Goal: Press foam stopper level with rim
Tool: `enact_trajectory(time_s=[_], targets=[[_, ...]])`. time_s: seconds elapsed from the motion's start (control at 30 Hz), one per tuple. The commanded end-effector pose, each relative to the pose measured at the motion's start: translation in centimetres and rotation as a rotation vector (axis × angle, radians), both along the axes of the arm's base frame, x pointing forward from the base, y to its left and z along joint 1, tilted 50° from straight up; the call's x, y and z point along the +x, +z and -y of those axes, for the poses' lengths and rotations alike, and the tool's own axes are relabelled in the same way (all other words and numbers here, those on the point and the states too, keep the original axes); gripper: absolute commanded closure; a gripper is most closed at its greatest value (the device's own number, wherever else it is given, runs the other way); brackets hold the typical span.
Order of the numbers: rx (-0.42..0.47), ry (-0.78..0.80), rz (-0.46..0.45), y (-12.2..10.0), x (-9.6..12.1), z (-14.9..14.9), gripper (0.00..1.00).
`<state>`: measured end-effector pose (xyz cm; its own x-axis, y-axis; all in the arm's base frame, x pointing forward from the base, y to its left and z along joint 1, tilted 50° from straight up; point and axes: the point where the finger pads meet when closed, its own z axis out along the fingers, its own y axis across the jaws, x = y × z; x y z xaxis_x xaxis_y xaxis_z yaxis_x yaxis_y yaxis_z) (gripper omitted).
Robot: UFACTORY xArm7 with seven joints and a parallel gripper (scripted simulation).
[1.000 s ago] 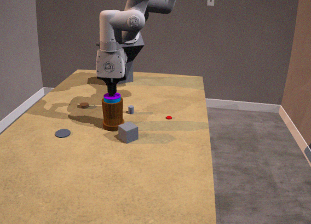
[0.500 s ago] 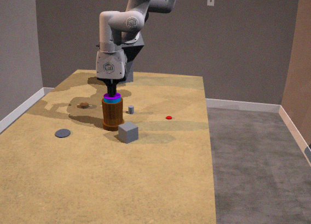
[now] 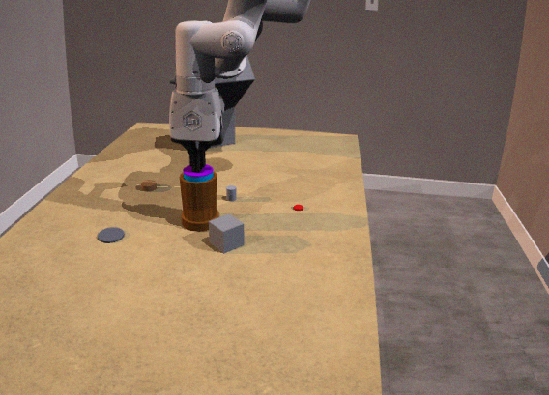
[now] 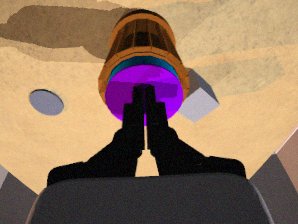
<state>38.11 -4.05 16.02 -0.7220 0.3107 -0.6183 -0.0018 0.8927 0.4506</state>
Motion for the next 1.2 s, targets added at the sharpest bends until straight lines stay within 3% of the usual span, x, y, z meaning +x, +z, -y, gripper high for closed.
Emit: enact_trajectory(time_s=[0.0,1.17], targets=[[0.000,-0.001,0.002,-0.1,0.2,0.0,1.00],[0.000,-0.001,0.002,-1.2,1.3,-0.6,1.00]])
